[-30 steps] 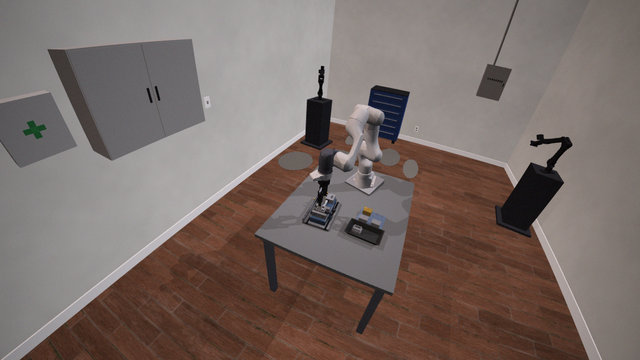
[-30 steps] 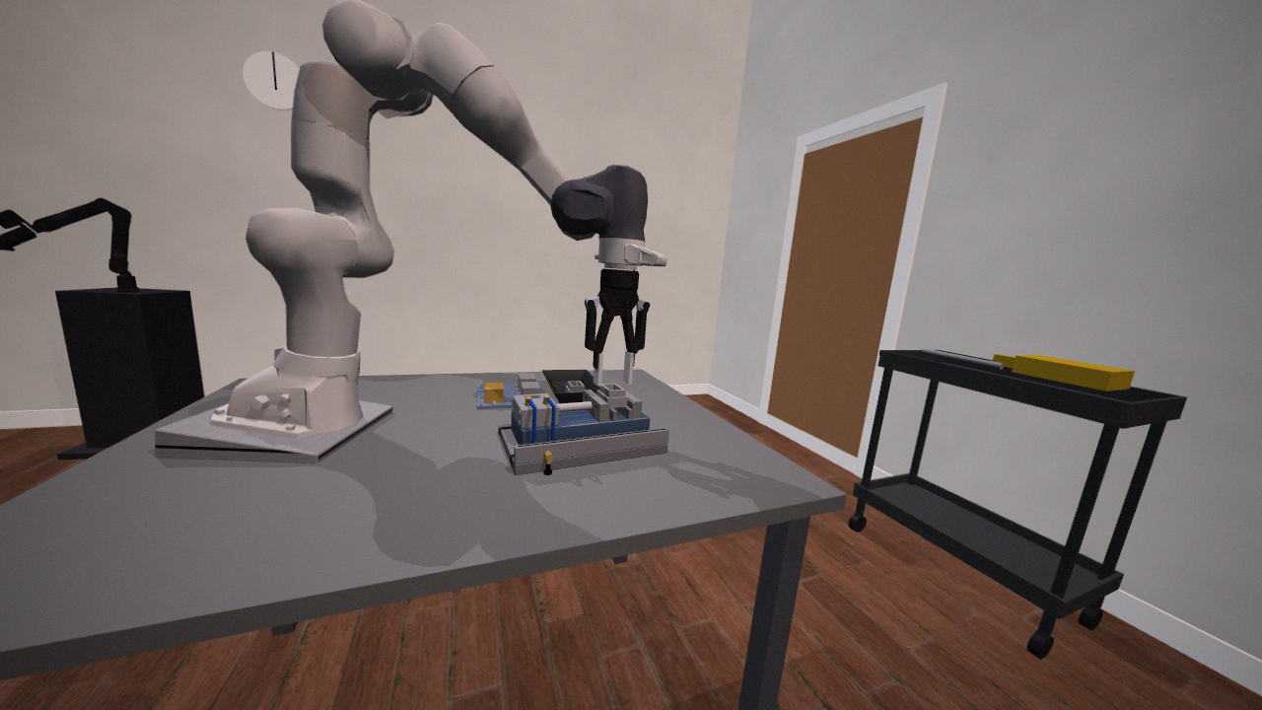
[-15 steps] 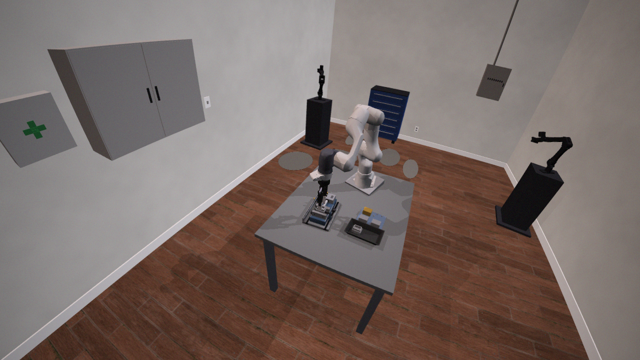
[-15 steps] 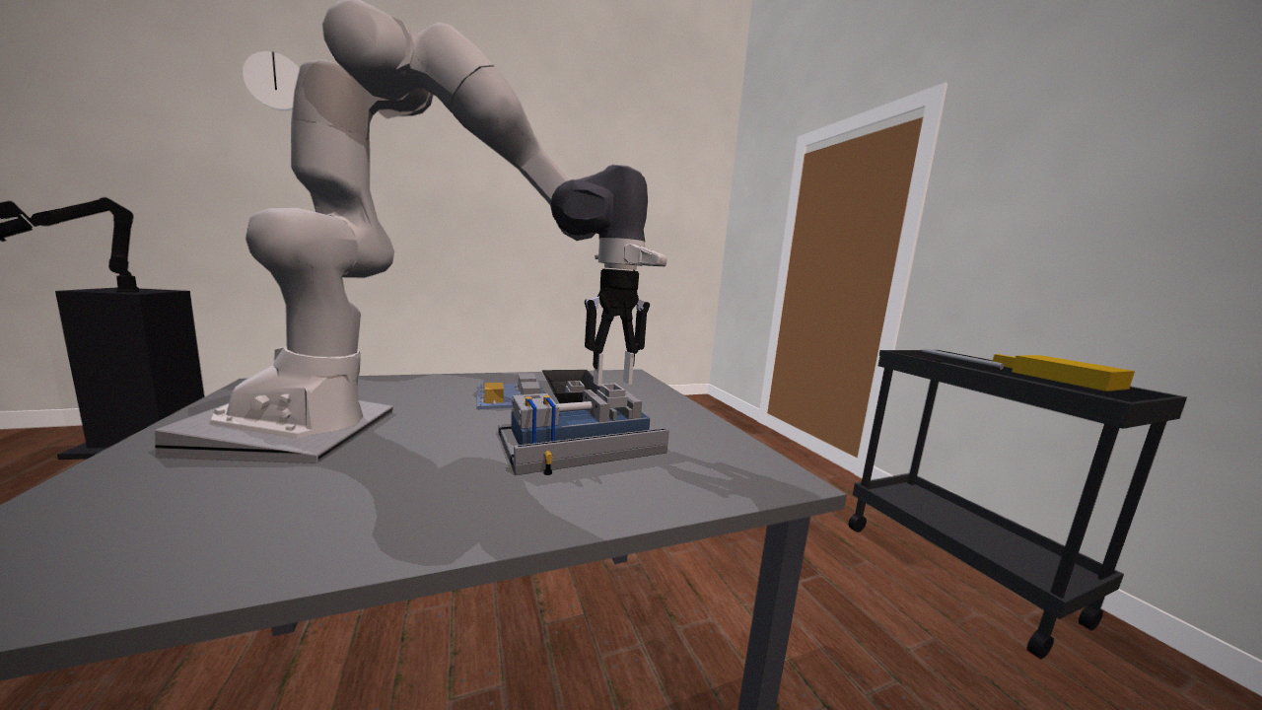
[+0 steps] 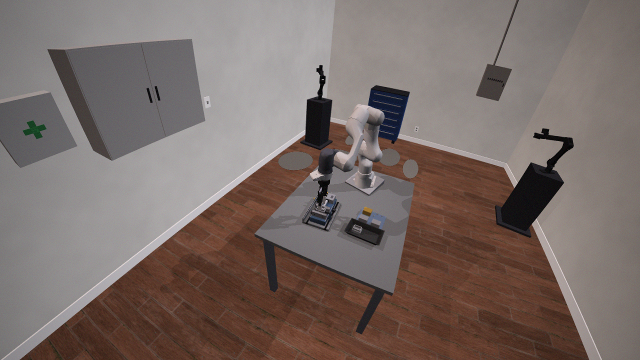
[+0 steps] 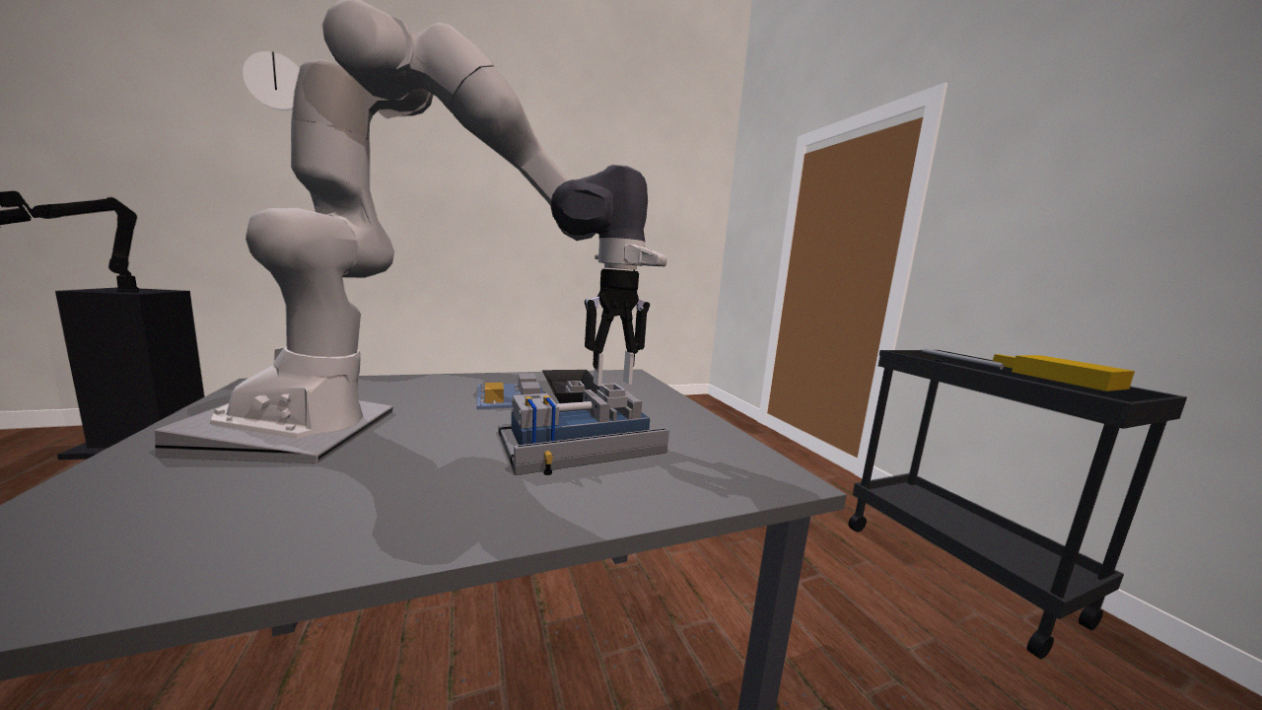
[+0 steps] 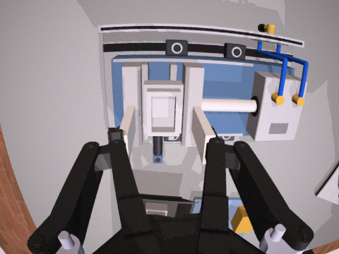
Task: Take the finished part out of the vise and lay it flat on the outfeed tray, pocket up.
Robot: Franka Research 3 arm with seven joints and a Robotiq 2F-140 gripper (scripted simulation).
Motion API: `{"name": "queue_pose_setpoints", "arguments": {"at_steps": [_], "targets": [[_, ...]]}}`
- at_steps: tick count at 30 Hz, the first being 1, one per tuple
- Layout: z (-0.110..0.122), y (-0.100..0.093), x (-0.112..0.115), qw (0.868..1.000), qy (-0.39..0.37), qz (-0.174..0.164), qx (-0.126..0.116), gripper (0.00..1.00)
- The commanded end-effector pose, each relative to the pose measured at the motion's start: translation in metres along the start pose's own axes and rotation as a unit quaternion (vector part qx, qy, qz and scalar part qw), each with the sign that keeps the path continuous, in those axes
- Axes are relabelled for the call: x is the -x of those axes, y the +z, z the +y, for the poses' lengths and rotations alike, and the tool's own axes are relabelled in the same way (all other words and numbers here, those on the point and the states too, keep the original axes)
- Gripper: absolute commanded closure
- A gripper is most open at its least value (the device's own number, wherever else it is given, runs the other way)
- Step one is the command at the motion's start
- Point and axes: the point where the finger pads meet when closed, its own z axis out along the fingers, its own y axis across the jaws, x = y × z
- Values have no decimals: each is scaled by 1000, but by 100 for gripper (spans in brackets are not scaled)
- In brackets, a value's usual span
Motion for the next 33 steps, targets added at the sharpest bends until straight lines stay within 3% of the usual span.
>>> {"name": "queue_pose_setpoints", "arguments": {"at_steps": [1, 33], "targets": [[-1, 1, 1, 1000, 0, 1, 0, 60], [-1, 8, 1, 1000, 0, 1, 0, 60]]}}
